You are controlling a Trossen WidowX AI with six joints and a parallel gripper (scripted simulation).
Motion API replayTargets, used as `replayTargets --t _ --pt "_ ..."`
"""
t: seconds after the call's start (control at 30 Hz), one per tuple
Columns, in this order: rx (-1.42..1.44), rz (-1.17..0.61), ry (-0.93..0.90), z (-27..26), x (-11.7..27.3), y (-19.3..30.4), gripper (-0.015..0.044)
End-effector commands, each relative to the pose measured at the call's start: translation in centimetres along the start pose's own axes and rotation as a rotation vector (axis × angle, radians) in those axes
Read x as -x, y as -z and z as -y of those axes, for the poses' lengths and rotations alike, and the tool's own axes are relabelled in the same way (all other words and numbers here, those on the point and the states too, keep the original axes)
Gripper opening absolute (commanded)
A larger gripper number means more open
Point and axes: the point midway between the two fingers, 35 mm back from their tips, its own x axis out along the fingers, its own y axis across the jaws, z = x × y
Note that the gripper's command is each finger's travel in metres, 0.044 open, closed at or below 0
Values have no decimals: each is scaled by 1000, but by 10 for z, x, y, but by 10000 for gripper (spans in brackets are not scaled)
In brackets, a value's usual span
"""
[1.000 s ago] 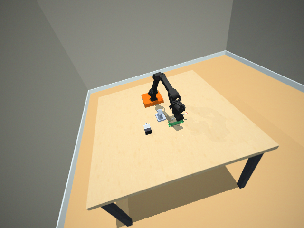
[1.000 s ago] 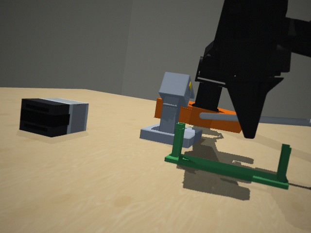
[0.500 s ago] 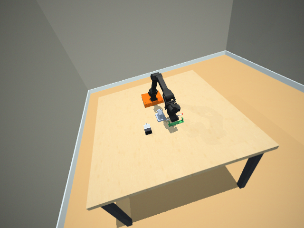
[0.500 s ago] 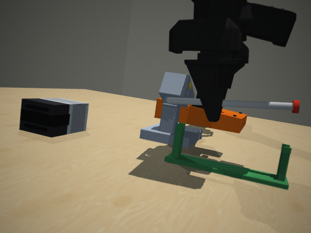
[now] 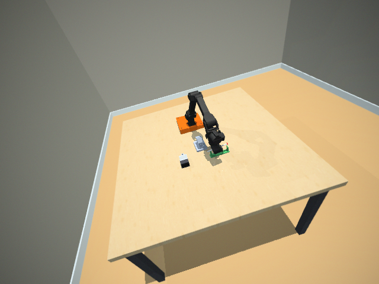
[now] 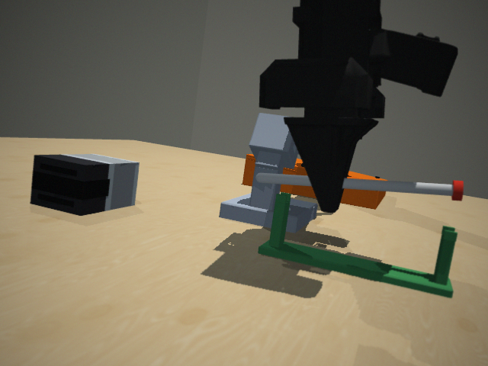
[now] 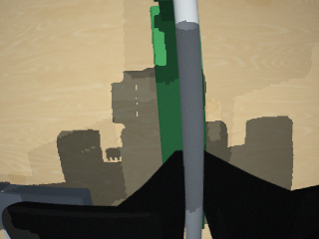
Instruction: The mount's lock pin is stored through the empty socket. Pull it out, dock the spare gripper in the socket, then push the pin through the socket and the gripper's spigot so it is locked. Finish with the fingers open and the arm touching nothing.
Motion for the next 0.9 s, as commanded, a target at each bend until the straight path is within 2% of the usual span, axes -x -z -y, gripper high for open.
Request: replayTargets --t 0.0,0.87 --pt "3 0 -2 -1 -7 1 0" --pt "3 1 5 -1 -24 3 0"
